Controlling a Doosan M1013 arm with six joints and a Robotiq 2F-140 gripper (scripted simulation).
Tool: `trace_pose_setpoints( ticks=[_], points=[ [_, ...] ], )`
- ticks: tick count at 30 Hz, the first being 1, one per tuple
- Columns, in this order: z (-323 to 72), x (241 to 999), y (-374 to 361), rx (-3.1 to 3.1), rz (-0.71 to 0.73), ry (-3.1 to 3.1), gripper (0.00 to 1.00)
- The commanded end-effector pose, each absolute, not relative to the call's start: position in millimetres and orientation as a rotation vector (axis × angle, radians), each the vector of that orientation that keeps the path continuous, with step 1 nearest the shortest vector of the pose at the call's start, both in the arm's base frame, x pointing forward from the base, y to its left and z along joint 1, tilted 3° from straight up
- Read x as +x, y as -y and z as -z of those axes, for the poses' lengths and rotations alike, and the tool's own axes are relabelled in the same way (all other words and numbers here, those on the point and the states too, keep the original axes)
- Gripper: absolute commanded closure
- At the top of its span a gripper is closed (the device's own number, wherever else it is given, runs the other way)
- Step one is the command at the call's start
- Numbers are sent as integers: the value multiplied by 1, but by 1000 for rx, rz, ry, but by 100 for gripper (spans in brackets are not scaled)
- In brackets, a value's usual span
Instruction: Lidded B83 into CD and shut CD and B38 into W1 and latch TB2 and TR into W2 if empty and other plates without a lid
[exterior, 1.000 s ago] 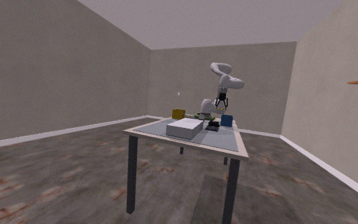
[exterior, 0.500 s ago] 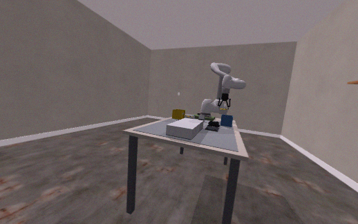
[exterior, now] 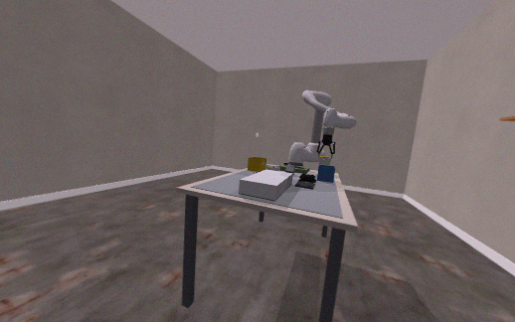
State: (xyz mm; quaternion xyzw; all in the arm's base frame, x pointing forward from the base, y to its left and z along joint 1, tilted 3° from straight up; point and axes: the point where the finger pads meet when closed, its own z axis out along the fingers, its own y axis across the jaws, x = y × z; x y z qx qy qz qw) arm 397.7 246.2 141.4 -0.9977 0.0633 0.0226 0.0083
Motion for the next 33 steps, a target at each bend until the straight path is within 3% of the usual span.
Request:
trace_pose_setpoints(
  ticks=[1,28,29,33],
  points=[
    [-142,394,-254,-3118,-71,-198,100],
    [-143,385,-271,-3118,-71,-198,100],
    [-143,385,-271,-3118,-71,-198,34],
    [-143,385,-271,-3118,-71,-198,34]
  ],
)
